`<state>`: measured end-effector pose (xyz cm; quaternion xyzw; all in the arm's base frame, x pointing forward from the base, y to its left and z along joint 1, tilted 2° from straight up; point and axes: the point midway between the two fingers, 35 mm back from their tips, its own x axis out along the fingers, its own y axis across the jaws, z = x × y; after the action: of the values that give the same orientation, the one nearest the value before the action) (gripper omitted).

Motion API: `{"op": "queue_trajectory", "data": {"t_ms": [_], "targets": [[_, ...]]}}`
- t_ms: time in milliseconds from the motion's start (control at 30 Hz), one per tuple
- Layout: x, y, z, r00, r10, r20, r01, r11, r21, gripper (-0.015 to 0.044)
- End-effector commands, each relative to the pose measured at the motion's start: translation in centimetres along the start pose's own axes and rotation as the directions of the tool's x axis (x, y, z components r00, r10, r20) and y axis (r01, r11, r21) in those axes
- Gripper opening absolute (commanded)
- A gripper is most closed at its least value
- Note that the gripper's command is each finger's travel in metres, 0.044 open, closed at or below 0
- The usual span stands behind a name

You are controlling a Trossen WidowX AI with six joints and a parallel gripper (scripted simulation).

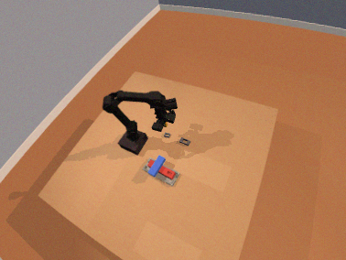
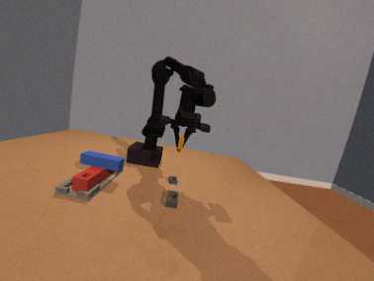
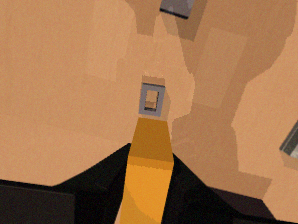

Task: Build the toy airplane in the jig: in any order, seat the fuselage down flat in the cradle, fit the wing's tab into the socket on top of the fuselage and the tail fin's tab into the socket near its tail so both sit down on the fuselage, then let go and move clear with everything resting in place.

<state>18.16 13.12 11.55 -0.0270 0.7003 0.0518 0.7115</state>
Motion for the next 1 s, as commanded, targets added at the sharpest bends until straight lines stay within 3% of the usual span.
{"op": "queue_trajectory", "data": {"t_ms": [0,967], "targets": [[-0.9,-0.1,-0.1,1.000,0.005,0.007,-0.005,1.000,-0.005,0.0000],[-0.5,-4.3,5.0,1.000,-0.010,0.022,0.009,0.998,0.070,0.0000]]}}
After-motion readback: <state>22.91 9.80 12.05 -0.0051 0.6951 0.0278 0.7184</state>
